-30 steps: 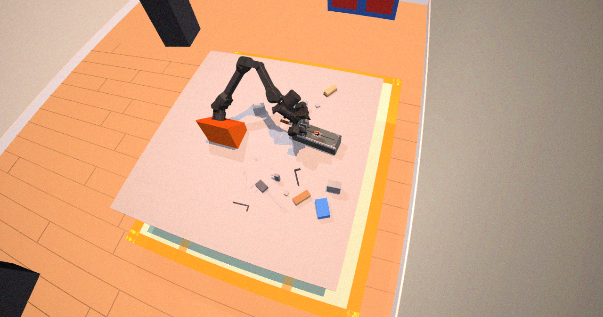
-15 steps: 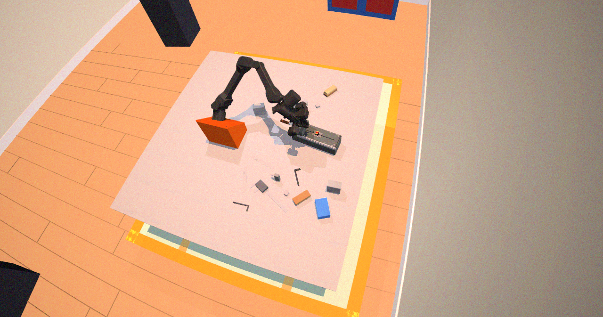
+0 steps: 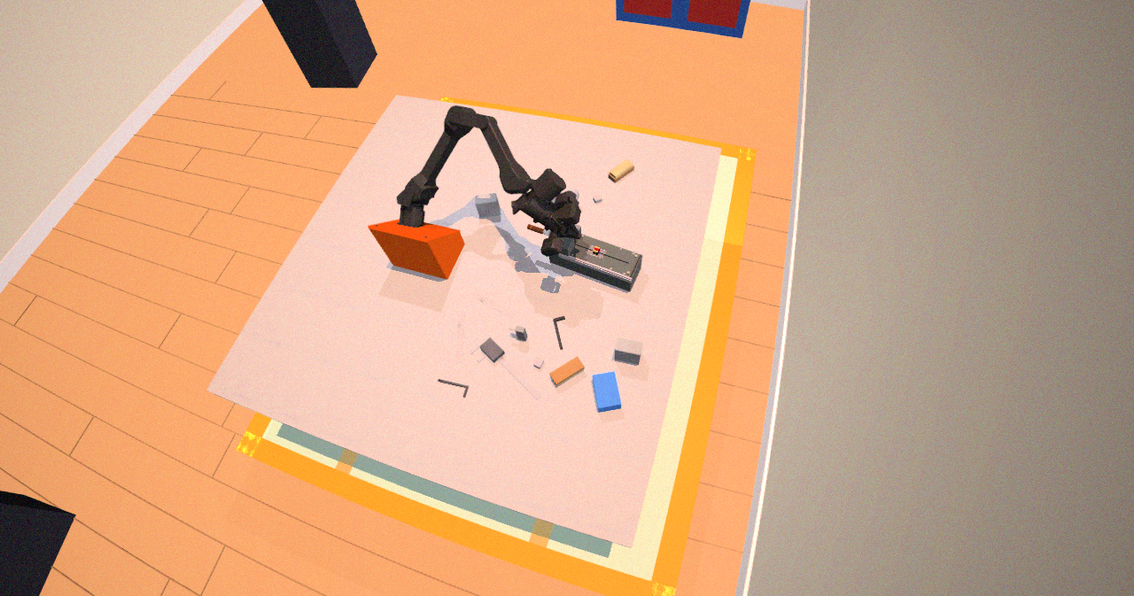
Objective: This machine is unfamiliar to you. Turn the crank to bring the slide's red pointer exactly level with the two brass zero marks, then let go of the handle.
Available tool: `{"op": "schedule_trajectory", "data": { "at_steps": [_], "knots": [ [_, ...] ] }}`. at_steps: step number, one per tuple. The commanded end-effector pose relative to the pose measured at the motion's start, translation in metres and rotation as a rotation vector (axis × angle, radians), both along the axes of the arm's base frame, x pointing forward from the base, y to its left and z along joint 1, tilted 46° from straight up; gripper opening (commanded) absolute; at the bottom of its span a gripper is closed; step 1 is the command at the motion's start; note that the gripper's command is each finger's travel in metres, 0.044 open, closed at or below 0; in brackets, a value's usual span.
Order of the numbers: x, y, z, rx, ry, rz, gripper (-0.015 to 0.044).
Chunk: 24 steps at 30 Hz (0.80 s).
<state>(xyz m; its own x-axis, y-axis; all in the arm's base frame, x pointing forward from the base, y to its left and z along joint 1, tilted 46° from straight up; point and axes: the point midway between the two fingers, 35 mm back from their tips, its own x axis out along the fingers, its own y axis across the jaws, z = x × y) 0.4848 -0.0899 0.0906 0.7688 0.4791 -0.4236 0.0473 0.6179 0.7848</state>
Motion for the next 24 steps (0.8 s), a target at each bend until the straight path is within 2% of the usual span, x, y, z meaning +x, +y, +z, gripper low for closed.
{"op": "schedule_trajectory", "data": {
  "at_steps": [1, 4, 21, 22, 24],
  "knots": [
    [0.0000, 0.0000, 0.0000, 0.000, 0.000, 0.000, 0.0000],
    [0.0000, 0.0000, 0.0000, 0.000, 0.000, 0.000, 0.0000],
    [0.0000, 0.0000, 0.0000, 0.000, 0.000, 0.000, 0.0440],
    [0.0000, 0.0000, 0.0000, 0.000, 0.000, 0.000, 0.0440],
    [0.0000, 0.0000, 0.0000, 0.000, 0.000, 0.000, 0.0387]
  ]
}}
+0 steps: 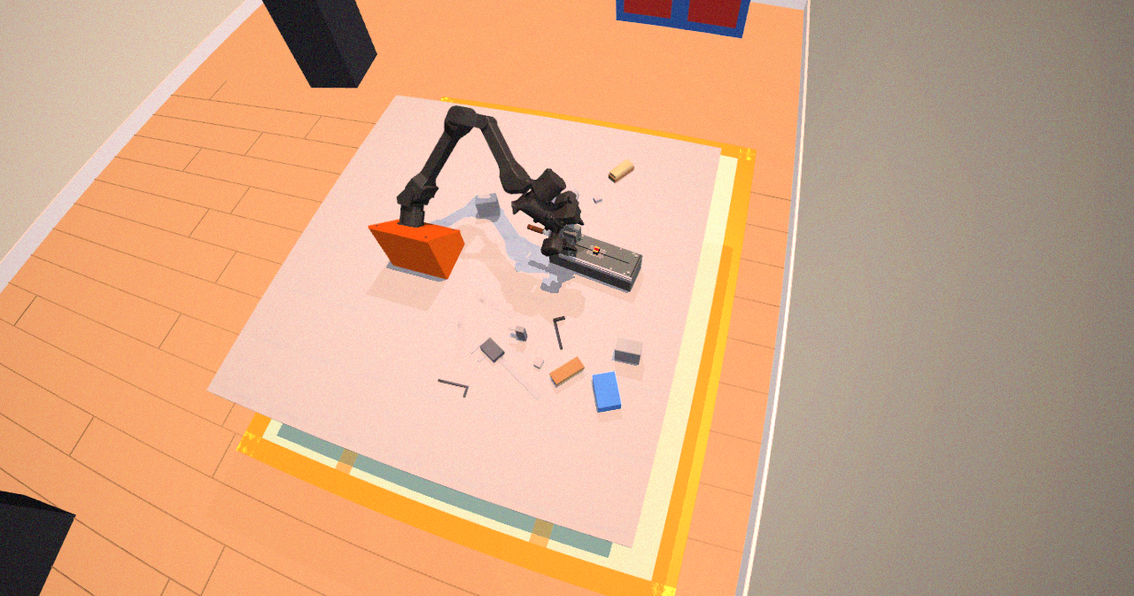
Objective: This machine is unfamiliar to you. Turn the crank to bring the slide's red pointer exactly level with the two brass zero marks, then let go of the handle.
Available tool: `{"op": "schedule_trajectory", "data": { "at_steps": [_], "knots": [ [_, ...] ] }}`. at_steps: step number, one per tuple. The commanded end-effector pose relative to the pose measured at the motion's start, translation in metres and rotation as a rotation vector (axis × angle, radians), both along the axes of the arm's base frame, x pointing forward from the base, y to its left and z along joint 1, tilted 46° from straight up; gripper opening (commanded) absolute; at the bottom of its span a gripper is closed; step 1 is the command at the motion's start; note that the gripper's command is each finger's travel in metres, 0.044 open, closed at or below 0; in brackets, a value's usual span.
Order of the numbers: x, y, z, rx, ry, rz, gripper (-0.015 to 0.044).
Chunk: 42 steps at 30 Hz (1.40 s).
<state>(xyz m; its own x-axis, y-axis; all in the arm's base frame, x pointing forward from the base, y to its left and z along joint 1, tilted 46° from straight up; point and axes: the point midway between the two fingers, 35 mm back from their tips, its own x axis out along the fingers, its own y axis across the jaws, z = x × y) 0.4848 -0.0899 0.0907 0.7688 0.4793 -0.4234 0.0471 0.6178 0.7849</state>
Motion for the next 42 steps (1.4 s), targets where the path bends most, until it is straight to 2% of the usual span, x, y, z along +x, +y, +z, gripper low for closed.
{"op": "schedule_trajectory", "data": {
  "at_steps": [1, 15, 36, 42],
  "knots": [
    [0.0000, 0.0000, 0.0000, 0.000, 0.000, 0.000, 0.0361],
    [0.0000, 0.0000, 0.0000, 0.000, 0.000, 0.000, 0.0000],
    [0.0000, 0.0000, 0.0000, 0.000, 0.000, 0.000, 0.0000],
    [0.0000, 0.0000, 0.0000, 0.000, 0.000, 0.000, 0.0157]
  ]
}}
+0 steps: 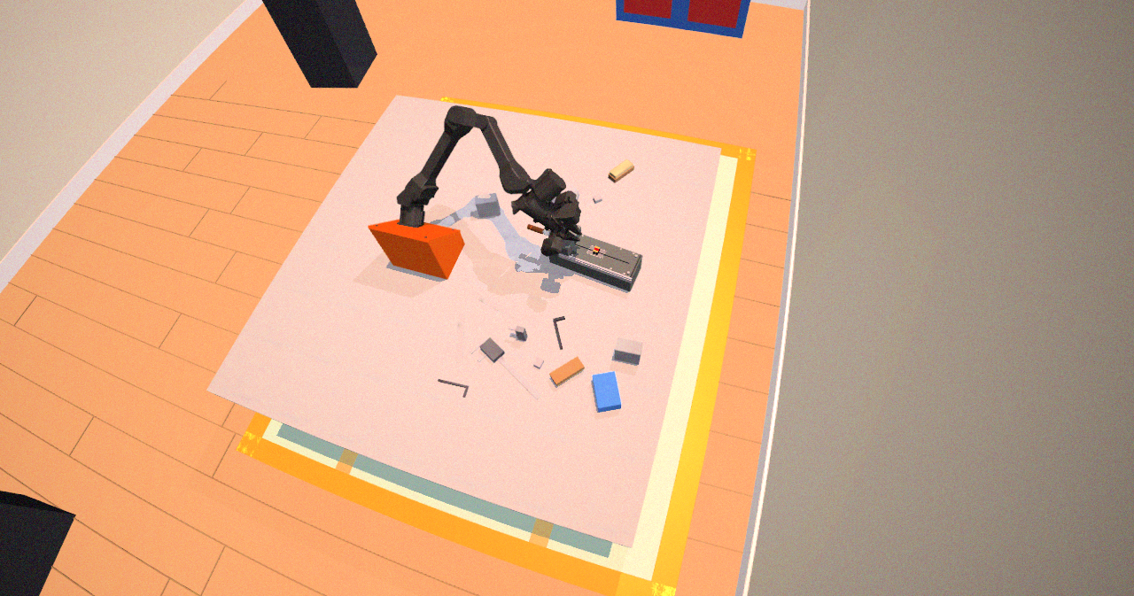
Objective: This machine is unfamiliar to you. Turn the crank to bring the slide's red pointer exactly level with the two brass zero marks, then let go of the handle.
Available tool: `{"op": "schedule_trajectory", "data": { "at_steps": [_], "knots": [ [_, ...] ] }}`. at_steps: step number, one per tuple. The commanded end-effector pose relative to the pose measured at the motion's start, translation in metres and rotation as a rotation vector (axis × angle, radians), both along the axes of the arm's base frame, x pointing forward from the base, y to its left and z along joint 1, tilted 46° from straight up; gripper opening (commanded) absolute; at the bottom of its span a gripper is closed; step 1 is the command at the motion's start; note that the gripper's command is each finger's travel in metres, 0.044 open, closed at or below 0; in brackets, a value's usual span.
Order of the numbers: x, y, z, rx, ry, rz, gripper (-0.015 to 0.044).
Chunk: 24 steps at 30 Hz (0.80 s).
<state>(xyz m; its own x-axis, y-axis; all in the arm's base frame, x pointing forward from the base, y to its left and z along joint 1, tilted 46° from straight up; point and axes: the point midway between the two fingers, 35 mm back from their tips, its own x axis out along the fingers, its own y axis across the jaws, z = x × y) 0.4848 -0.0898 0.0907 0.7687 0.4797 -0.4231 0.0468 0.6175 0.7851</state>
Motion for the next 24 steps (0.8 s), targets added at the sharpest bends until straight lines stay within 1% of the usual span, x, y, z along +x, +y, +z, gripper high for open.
{"op": "schedule_trajectory", "data": {
  "at_steps": [1, 10, 11, 12, 24],
  "knots": [
    [0.0000, 0.0000, -0.0001, 0.000, 0.000, 0.000, 0.0184],
    [0.0000, 0.0000, -0.0001, 0.000, 0.000, 0.000, 0.0420],
    [0.0000, 0.0000, -0.0001, 0.000, 0.000, 0.000, 0.0440],
    [0.0000, 0.0000, -0.0001, 0.000, 0.000, 0.000, 0.0440],
    [0.0000, 0.0000, -0.0001, 0.000, 0.000, 0.000, 0.0125]
  ]
}}
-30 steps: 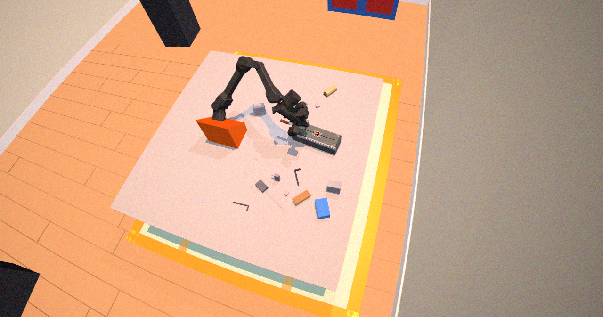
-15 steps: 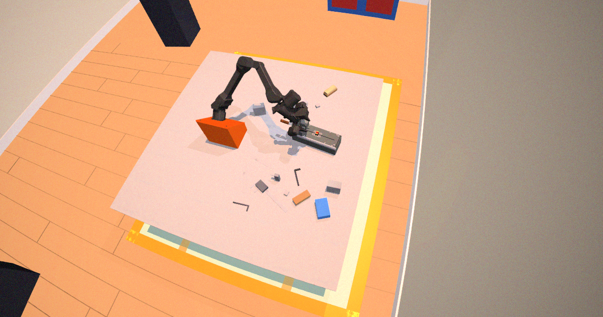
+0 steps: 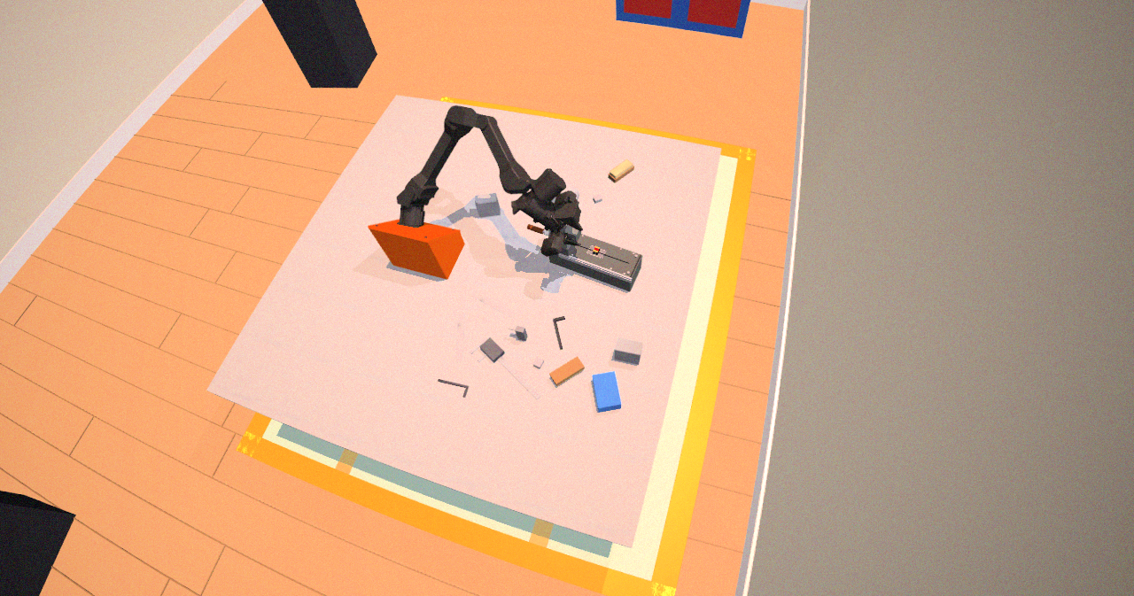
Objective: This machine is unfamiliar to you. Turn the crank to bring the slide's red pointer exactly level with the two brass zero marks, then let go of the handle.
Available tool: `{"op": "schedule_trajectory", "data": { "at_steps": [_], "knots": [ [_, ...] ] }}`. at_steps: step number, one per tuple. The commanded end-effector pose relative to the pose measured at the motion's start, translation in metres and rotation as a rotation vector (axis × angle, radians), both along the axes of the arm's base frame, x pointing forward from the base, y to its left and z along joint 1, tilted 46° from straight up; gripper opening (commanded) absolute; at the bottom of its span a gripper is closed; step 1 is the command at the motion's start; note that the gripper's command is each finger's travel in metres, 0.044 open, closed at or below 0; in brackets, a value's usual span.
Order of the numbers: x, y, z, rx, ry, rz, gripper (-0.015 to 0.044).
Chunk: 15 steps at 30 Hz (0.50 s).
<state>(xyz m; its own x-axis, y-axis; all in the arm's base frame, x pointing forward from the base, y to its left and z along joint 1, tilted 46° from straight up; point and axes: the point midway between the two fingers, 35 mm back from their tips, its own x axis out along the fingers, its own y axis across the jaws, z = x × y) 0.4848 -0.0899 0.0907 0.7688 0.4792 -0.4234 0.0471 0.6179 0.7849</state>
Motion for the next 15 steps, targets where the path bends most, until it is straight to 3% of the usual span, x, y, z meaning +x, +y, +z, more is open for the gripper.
{"op": "schedule_trajectory", "data": {
  "at_steps": [1, 5, 15],
  "knots": [
    [0.0000, 0.0000, 0.0000, 0.000, 0.000, 0.000, 0.0099],
    [0.0000, 0.0000, 0.0000, 0.000, 0.000, 0.000, 0.0000],
    [0.0000, 0.0000, 0.0000, 0.000, 0.000, 0.000, 0.0000]
  ]
}}
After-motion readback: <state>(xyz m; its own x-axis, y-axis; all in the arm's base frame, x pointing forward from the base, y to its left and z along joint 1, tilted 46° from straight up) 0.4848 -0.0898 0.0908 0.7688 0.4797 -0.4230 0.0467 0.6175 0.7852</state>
